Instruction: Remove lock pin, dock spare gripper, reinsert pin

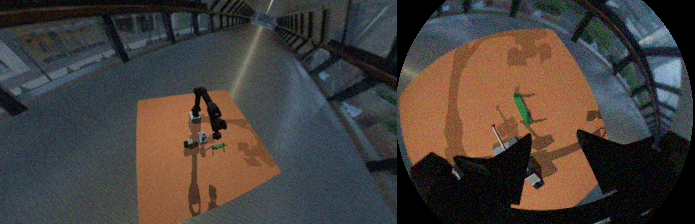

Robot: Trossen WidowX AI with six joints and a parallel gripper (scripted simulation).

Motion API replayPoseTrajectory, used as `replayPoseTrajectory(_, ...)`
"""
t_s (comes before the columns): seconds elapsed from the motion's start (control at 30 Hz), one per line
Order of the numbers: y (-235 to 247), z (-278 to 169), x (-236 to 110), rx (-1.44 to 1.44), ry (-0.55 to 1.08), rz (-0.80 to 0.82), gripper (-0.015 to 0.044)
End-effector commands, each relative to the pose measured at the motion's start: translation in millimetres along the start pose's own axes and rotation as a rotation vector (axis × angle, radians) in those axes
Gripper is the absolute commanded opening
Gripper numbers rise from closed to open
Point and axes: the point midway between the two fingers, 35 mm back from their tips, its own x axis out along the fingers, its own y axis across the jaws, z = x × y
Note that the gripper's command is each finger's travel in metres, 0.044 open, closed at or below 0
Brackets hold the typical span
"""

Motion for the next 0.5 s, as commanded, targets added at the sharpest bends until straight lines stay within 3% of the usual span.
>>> replayPoseTrajectory(0.0, 56.0, 1.7, 21.1, -0.147, 0.125, 0.183, 0.0300)
replayPoseTrajectory(0.2, 123.1, -4.7, 28.5, -0.366, 0.286, 0.402, 0.0300)
replayPoseTrajectory(0.47, 125.0, -5.1, 28.4, -0.373, 0.291, 0.409, 0.0300)
